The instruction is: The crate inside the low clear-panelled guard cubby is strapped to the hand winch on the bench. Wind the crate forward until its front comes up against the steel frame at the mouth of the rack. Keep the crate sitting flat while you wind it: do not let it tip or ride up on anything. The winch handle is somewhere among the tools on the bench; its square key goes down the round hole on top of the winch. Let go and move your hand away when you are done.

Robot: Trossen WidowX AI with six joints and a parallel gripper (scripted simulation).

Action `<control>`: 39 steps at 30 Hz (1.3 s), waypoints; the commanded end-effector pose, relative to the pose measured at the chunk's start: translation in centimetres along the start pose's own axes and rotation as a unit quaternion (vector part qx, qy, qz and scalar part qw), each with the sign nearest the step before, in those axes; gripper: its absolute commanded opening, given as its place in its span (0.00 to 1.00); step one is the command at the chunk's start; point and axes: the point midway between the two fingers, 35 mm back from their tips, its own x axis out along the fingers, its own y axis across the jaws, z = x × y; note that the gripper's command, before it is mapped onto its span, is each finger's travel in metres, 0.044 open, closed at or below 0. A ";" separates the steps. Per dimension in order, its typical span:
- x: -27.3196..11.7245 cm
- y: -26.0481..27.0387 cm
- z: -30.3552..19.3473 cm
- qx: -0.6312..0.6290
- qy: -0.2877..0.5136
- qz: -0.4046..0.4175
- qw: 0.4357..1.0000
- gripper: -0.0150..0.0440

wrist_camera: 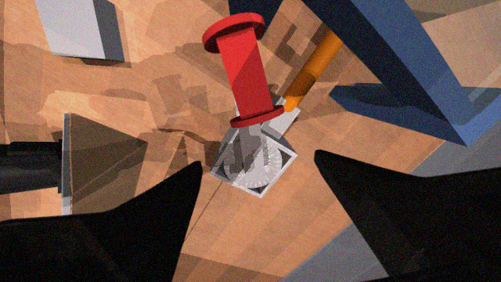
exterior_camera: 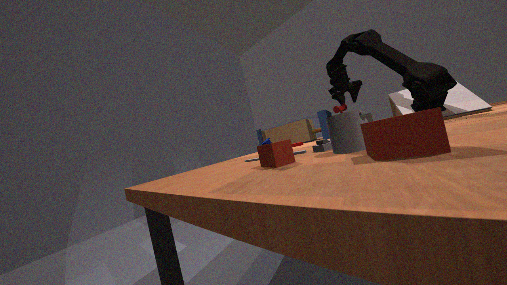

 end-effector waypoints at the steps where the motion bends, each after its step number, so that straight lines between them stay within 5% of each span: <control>1: 0.0 0.3 0.1 -0.021 -0.002 -0.002 1.000 1.00; 36: 7.1 0.3 0.2 -0.022 -0.003 -0.001 1.000 1.00; 39: 6.5 0.1 0.1 -0.024 0.000 -0.005 1.000 0.87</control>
